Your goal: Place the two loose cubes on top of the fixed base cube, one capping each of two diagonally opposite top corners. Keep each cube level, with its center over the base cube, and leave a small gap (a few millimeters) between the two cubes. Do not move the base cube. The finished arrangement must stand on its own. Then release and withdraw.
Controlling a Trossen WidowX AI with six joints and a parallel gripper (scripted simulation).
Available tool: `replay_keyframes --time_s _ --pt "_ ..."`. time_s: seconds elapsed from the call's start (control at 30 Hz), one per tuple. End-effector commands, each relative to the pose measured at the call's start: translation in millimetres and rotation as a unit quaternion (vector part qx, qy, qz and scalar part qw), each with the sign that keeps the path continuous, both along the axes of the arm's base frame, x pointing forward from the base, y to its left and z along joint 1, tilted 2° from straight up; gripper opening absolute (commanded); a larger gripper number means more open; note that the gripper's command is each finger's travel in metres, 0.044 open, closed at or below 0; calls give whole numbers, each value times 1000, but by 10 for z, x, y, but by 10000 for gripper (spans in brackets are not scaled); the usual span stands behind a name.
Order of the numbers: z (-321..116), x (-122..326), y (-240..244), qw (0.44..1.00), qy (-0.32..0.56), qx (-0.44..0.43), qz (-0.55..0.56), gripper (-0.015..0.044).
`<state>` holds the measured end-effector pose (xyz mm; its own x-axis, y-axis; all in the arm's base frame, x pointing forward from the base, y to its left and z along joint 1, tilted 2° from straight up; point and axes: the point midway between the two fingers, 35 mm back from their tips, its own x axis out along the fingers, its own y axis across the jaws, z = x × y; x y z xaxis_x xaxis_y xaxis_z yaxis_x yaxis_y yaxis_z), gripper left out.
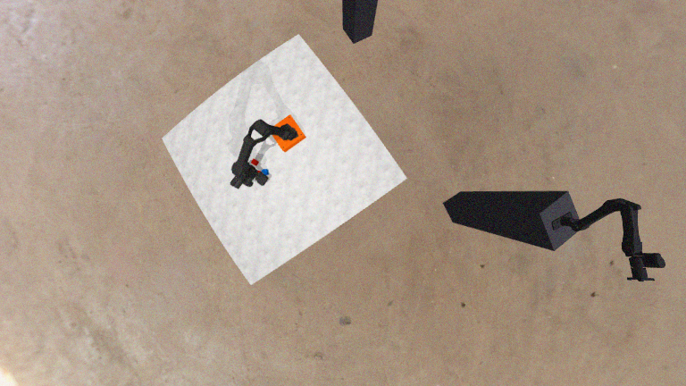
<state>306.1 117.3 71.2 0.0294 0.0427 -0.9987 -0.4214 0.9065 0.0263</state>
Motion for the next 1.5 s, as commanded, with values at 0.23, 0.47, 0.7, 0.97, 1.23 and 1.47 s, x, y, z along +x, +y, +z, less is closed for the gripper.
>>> replay_keyframes --time_s 0.23,0.47,0.7,0.97,1.23,1.47 --pt "-242 -2 11 1000 2 0 -1 105" --pt "-257 -3 11 1000 2 0 -1 105" --pt "-272 -3 12 1000 2 0 -1 105" --pt "-272 -3 12 1000 2 0 -1 105" --pt "-272 -3 12 1000 2 0 -1 157" --pt "-272 -3 12 1000 2 0 -1 205"
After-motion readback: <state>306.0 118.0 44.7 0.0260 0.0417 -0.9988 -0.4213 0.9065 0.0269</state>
